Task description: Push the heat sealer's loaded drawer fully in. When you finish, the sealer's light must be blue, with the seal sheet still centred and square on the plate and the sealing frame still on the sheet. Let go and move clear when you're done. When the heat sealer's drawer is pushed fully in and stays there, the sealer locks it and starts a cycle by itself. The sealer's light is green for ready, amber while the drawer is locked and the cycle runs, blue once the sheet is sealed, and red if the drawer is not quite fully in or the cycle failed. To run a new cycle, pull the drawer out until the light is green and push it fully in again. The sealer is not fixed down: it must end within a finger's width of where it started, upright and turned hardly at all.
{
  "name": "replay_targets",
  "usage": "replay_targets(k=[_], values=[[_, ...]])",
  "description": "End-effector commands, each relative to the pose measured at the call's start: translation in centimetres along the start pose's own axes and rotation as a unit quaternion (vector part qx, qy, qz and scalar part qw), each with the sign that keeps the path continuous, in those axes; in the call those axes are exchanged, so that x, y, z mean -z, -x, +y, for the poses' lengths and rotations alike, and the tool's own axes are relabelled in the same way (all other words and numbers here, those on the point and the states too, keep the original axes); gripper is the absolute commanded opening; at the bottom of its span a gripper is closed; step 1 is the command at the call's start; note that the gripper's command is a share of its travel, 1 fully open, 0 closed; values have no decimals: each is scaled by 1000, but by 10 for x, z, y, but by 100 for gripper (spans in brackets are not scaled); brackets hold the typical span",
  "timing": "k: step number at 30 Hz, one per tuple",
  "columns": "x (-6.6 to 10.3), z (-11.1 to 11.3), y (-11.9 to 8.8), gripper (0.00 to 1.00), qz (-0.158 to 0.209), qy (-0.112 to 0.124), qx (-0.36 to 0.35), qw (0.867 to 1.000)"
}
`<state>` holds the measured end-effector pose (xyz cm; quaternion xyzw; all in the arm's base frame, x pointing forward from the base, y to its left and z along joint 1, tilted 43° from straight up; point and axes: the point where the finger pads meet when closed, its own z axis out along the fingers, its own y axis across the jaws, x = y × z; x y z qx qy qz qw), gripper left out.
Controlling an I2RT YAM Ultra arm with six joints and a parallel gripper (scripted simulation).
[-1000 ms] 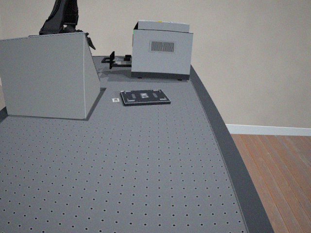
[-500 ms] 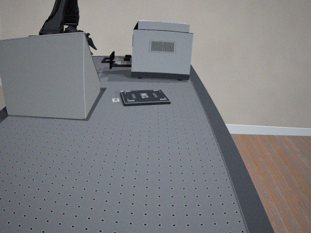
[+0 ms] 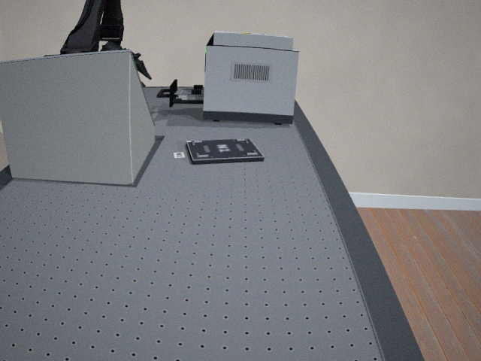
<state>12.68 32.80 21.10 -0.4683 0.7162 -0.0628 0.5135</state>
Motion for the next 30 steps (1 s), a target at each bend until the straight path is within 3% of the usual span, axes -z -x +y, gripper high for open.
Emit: replay_targets(k=[1, 30], values=[[-7, 0, -3, 30, 0, -4, 0, 1000], [-25, 2, -4, 30, 3, -4, 3, 1000]])
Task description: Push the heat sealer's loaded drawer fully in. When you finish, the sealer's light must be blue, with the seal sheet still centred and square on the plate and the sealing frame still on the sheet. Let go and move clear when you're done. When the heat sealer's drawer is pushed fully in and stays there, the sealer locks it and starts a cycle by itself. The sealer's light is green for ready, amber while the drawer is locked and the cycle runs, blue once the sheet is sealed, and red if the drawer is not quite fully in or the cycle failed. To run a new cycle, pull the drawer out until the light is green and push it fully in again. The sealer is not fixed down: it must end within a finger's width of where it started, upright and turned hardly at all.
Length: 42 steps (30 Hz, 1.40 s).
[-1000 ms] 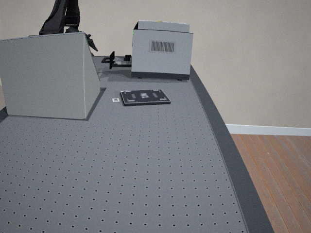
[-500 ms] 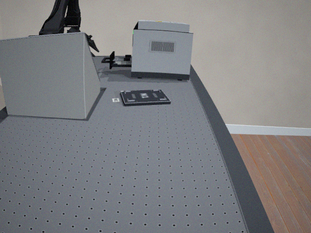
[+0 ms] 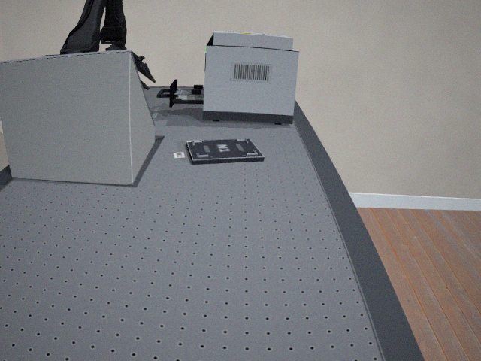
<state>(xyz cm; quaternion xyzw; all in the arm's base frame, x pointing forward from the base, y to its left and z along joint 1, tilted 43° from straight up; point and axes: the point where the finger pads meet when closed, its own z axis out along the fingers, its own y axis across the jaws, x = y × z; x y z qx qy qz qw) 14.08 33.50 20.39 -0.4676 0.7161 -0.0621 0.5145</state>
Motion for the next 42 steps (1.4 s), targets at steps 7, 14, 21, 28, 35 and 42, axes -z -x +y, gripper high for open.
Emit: replay_targets(k=[7, 14, 21, 28, 35, 42], values=[[-12, 3, -5, 30, 4, -3, 4, 1000], [-14, 0, -4, 30, 1, -3, 0, 1000], [-18, 0, -4, 30, 1, -3, 0, 1000], [-23, 1, -4, 30, 2, -3, 1, 1000], [-28, 3, -6, 30, 4, -2, 4, 1000], [-33, 3, -6, 30, 4, -2, 4, 1000]])
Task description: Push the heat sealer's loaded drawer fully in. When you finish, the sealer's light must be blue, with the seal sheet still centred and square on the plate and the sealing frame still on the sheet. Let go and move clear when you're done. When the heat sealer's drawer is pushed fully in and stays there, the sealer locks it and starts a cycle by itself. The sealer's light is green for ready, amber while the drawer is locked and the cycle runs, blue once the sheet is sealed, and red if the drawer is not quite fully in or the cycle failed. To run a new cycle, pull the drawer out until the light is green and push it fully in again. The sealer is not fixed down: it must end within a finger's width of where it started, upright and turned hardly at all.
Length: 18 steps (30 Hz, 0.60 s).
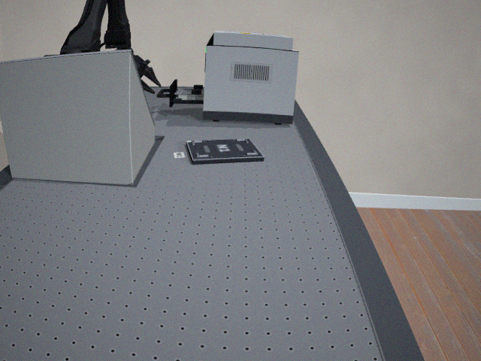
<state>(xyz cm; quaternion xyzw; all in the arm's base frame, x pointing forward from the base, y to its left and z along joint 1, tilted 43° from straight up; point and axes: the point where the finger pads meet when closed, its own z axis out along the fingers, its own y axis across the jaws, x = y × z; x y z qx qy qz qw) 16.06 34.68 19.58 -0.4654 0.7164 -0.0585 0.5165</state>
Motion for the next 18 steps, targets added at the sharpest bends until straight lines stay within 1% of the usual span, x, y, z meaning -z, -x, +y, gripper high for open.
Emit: replay_targets(k=[1, 7, 8, 11, 18], values=[[-9, 3, -10, 30, 7, -3, 7, 1000], [-11, 2, -9, 30, 5, -3, 5, 1000], [-11, 0, -8, 30, 4, -6, 4, 1000], [-14, 3, -9, 30, 6, -3, 6, 1000], [-19, 3, -10, 30, 7, -2, 7, 1000]])
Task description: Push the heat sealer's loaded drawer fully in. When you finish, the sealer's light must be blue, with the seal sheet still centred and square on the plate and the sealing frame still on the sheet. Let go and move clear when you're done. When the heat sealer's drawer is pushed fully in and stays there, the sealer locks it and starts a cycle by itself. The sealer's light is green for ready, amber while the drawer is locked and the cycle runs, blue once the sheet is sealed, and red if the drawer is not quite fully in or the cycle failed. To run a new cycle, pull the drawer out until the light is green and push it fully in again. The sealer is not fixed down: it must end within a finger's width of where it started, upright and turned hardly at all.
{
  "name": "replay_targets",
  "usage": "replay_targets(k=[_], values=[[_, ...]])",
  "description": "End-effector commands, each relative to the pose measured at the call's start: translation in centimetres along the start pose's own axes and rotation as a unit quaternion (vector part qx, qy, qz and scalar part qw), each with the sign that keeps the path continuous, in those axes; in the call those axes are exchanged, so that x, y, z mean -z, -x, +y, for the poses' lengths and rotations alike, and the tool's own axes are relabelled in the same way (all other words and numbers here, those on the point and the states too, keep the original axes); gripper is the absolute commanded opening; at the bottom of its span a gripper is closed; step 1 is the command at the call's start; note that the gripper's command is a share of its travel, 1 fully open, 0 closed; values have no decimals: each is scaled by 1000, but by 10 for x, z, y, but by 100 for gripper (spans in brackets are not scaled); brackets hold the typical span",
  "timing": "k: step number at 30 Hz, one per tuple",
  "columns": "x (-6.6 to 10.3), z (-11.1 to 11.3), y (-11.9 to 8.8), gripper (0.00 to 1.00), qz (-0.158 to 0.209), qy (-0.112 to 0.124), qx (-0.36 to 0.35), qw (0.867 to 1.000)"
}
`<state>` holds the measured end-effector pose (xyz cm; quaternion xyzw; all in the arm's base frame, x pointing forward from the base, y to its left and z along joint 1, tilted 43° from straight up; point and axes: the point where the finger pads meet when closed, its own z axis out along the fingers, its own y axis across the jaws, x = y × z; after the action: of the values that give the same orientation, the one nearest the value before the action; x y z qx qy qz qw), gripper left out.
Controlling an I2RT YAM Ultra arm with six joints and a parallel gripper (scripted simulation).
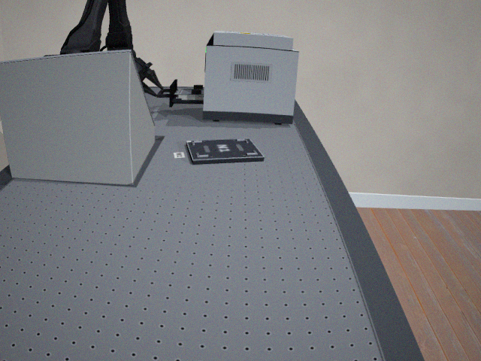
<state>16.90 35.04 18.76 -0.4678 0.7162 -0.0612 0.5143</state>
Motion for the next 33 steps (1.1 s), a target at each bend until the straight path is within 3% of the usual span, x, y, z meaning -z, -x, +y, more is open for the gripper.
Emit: replay_targets(k=[1, 18, 19, 20, 26, 33], values=[[-8, 2, -7, 30, 4, -3, 4, 1000], [-16, 0, -6, 30, 3, -5, 2, 1000], [-10, -3, 4, 30, -7, -3, -8, 1000], [-15, 0, -5, 30, 1, -5, 2, 1000], [-15, 0, -5, 30, 2, -6, -1, 1000], [-15, 0, -5, 22, 2, -6, -1, 1000]])
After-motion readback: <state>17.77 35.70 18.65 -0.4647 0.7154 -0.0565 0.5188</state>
